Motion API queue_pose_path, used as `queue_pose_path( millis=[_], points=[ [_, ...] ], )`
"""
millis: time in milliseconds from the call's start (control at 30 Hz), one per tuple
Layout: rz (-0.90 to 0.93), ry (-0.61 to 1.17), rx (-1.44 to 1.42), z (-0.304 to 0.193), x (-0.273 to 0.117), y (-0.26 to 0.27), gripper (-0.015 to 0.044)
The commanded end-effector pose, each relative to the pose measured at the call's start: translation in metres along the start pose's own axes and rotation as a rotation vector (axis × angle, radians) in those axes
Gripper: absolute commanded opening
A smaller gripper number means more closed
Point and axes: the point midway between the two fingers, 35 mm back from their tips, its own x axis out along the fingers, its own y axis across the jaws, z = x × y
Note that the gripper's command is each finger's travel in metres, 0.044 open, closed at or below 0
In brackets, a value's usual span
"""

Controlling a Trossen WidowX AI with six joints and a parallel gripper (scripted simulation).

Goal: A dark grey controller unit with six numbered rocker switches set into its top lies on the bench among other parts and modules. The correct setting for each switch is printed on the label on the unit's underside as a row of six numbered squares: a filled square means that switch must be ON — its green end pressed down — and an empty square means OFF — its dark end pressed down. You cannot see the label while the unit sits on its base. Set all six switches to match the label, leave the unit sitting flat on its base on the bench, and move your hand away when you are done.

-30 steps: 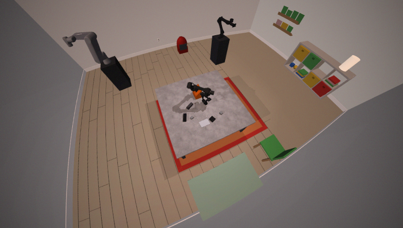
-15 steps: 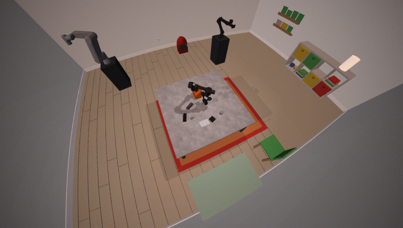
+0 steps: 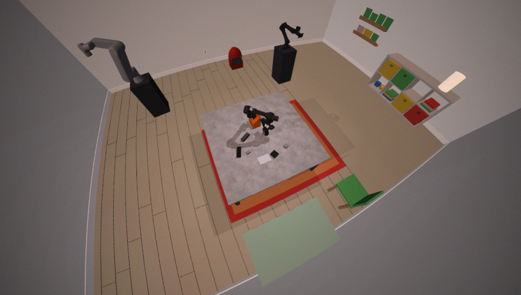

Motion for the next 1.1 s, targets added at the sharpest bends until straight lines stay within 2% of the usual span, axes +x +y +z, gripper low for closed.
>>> queue_pose_path(
  millis=[0,1067],
  points=[
    [0.015,-0.026,0.004,0.007,0.001,0.001,0.0337],
    [0.015,-0.102,0.005,0.031,-0.004,0.001,0.0338]
  ],
)
